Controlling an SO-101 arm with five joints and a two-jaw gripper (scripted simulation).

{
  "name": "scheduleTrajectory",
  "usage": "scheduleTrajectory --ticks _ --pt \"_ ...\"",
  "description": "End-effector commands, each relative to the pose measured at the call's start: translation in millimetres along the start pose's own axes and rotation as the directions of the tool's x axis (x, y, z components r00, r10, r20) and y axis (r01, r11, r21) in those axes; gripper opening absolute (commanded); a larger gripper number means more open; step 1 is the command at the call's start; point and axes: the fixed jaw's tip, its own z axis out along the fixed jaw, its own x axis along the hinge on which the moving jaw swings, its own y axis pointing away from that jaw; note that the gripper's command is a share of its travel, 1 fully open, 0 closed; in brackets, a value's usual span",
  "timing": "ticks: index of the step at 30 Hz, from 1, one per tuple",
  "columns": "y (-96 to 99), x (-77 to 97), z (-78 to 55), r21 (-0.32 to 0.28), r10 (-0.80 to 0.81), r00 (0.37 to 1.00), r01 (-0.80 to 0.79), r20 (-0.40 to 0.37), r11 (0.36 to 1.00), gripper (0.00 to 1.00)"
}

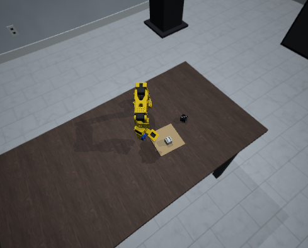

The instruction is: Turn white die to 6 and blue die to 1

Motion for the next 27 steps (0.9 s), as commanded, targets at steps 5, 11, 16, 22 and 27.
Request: scheduleTrajectory --ticks 5,11,16,22,27 --pt "-6.1 -2.6 -18.1 0.062 0.003 0.999 -0.005 0.040 0.998 0.00" --pt "-6.1 -2.6 -18.1 0.062 0.003 0.999 -0.005 0.040 0.998 0.00" --pt "-6.1 -2.6 -18.1 0.062 0.003 0.999 -0.005 0.040 0.998 0.00" --pt "-6.1 -2.6 -18.1 0.062 0.003 0.999 -0.005 0.040 0.998 0.00" --pt "-6.1 -2.5 -18.1 0.062 -0.008 0.999 0.006 0.040 0.998 0.00"
